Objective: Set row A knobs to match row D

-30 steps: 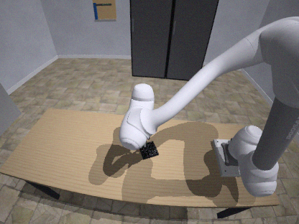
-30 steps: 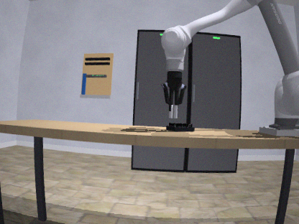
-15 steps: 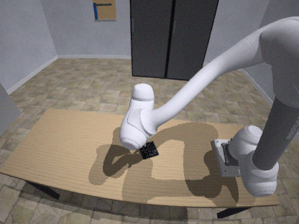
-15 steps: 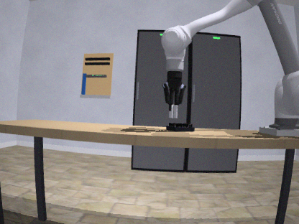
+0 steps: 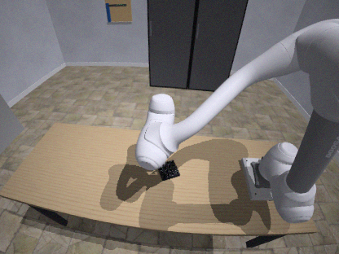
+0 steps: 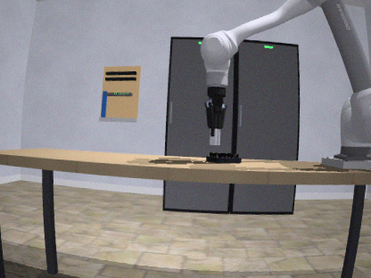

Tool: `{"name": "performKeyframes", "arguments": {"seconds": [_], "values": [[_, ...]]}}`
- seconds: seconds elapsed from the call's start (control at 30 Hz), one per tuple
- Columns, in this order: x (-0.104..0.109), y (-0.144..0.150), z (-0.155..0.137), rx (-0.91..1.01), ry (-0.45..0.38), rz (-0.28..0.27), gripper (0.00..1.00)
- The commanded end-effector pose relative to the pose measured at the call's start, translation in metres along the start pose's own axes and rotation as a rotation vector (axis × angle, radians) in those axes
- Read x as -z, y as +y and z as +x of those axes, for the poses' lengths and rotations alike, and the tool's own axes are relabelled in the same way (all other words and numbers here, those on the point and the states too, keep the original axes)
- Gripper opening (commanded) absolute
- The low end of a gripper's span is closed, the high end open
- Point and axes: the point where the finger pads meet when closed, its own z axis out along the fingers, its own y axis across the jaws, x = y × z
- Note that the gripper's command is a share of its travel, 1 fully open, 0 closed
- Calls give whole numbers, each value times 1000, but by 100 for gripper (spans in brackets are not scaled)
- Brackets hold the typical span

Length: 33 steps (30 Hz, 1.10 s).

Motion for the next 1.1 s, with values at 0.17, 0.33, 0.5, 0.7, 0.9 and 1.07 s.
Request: {"name": "performKeyframes", "arguments": {"seconds": [0.17,0.33,0.5,0.7,0.9,1.07], "values": [[8,2,-1,322,2,-9,12],[9,2,-1,455,2,-9,12],[11,2,-1,631,1,-9,12],[13,2,-2,830,0,-9,12],[15,2,-2,996,-1,-9,12],[17,3,-2,1169,-2,-9,12]]}}
